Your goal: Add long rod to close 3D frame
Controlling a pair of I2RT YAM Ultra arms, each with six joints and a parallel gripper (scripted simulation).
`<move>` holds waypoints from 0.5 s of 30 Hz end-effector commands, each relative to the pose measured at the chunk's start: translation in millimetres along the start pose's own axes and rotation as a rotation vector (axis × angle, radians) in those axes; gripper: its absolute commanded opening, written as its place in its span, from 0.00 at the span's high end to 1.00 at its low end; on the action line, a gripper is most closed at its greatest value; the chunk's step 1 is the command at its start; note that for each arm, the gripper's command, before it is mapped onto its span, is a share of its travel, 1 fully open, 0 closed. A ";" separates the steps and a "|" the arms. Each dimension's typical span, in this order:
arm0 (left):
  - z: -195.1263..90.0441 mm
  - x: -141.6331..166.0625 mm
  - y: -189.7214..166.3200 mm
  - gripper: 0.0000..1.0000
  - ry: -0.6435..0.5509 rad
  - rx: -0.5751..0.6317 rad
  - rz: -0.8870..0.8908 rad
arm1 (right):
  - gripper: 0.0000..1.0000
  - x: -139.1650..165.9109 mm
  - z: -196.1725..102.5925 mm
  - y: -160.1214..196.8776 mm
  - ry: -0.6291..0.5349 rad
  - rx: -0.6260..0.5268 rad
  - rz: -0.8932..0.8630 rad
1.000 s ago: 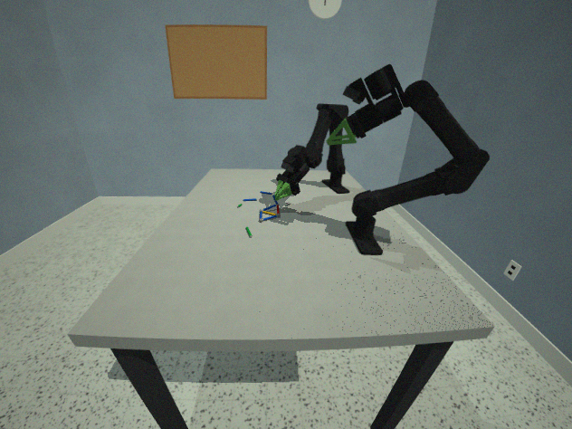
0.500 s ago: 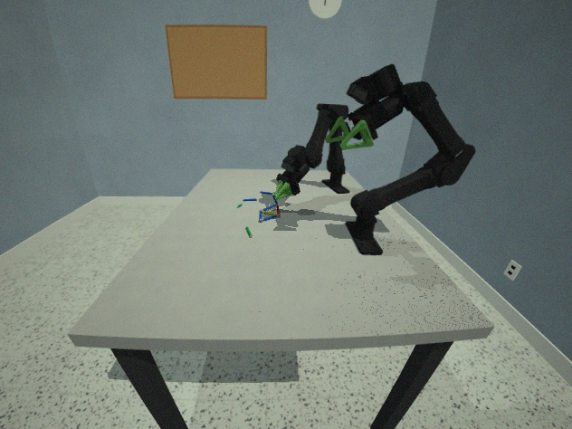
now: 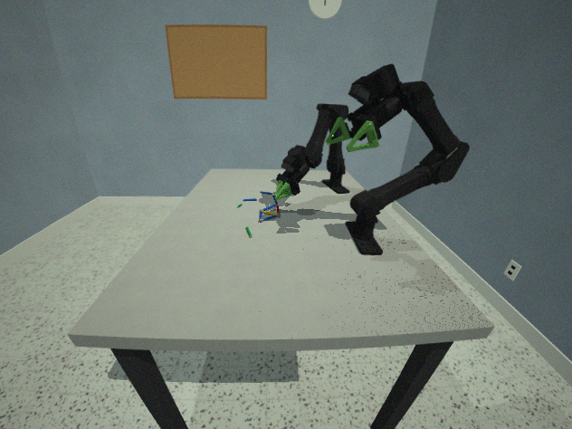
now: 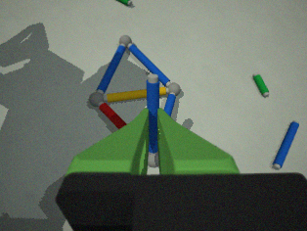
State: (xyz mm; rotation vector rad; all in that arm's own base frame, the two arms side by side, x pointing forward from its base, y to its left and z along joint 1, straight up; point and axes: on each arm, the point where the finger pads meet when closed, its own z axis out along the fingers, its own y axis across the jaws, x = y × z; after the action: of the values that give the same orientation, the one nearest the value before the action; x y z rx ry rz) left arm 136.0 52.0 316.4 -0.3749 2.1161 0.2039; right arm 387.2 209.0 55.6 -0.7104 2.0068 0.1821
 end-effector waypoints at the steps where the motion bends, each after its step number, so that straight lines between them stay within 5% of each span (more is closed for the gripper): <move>1: 3.2 -1.1 3.1 0.00 0.009 -0.023 -0.011 | 1.00 1.7 -0.6 -3.0 -0.004 0.005 0.003; 8: 0.1 -0.3 15.2 0.00 0.009 -0.086 -0.067 | 1.00 1.7 -0.6 -3.0 -0.004 0.005 0.003; 15: -11.7 15.2 67.0 0.00 0.033 -0.401 -0.289 | 1.00 1.7 -0.6 -3.0 -0.004 0.005 0.003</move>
State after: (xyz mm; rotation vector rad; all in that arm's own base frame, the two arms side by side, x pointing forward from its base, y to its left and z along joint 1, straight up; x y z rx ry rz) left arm 110.2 89.6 310.6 -0.7388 2.0605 0.3619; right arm 387.2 209.0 55.6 -0.7104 2.0068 0.1821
